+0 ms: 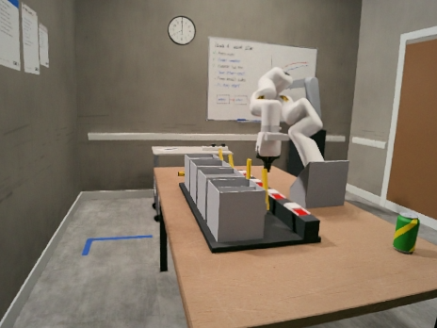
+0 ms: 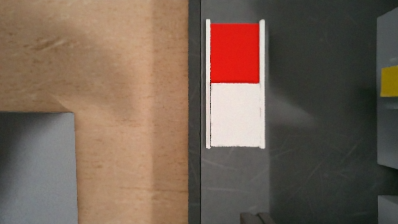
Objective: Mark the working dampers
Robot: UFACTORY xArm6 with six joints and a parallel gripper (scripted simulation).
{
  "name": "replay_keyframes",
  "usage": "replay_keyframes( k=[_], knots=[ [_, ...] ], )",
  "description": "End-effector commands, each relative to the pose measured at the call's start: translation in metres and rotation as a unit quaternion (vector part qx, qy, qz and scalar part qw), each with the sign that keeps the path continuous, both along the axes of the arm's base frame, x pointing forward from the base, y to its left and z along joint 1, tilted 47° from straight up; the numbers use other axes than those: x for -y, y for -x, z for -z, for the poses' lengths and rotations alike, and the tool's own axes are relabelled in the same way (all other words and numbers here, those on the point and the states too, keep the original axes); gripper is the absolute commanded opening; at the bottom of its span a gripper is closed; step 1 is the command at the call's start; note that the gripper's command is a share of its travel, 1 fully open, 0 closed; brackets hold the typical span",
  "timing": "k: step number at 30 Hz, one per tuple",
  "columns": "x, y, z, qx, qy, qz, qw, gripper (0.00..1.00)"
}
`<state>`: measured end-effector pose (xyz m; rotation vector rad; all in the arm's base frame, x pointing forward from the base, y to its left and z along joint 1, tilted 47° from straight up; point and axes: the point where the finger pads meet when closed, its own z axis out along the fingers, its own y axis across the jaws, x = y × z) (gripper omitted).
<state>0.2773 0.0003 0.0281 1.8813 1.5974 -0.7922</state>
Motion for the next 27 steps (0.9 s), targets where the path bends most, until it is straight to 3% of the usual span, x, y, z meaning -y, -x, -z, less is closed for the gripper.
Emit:
replay_keyframes(
  k=[1, 20, 23, 27],
  knots=[
    [-0.001, -0.001, -0.001, 0.001, -0.001, -0.001, 1.0, 0.0],
    [0.006, 0.0, -0.009, 0.001, -0.001, -0.001, 1.0, 0.0],
    [0.034, 0.005, -0.039, 0.001, -0.001, -0.001, 1.0, 0.0],
    [0.054, 0.009, -0.061, 0.001, -0.001, -0.001, 1.0, 0.0]
  ],
)
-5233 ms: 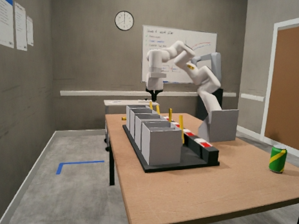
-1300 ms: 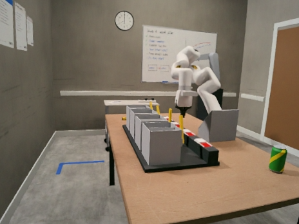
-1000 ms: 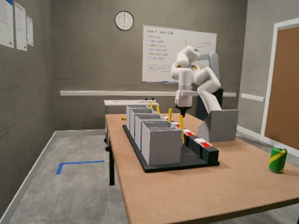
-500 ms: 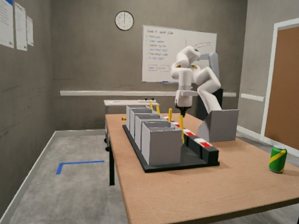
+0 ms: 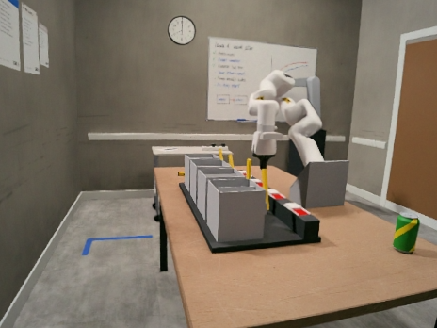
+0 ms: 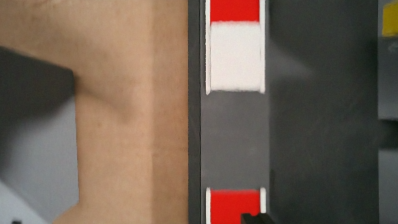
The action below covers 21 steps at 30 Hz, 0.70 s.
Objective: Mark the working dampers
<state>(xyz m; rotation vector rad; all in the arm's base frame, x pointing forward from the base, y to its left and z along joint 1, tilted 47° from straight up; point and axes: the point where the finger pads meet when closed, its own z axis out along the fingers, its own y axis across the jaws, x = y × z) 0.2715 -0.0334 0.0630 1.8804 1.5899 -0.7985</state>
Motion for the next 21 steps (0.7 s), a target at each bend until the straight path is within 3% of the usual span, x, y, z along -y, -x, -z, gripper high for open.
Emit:
replay_keyframes(
  k=[1, 8, 13, 21],
  knots=[
    [0.026, 0.004, -0.032, 0.001, -0.004, -0.003, 1.0, 0.0],
    [0.065, 0.011, -0.075, 0.002, -0.005, -0.003, 1.0, 0.0],
    [0.075, 0.013, -0.086, 0.001, -0.004, -0.002, 1.0, 0.0],
    [0.075, 0.013, -0.086, 0.002, -0.004, -0.002, 1.0, 0.0]
  ],
)
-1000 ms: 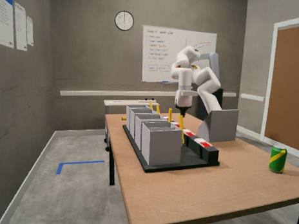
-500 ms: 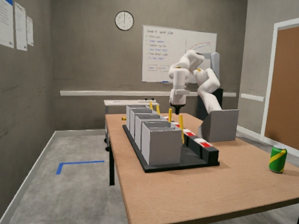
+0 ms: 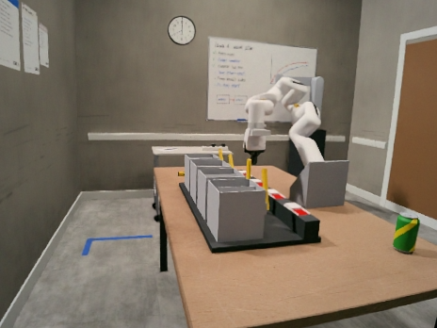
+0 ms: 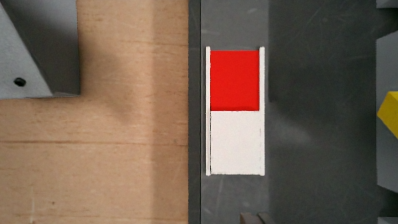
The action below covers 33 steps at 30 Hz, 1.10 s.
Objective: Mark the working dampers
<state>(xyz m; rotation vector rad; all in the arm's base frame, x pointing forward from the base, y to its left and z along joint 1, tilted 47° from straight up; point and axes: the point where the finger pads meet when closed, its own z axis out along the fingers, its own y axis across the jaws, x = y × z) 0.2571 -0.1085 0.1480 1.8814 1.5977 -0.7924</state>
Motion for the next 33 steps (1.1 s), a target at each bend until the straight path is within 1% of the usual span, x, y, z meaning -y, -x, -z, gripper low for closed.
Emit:
replay_keyframes(
  k=[1, 4, 6, 9, 33],
  knots=[
    [0.002, -0.001, 0.001, 0.002, 0.0, 0.0, 1.0, 0.0],
    [0.018, 0.0, 0.015, 0.002, 0.0, 0.0, 1.0, 0.0],
    [0.018, 0.0, 0.015, 0.002, 0.0, 0.0, 1.0, 0.0],
    [0.029, 0.003, 0.025, 0.001, -0.001, -0.001, 1.0, 0.0],
    [0.029, 0.003, 0.026, 0.001, -0.001, -0.001, 1.0, 0.0]
  ],
)
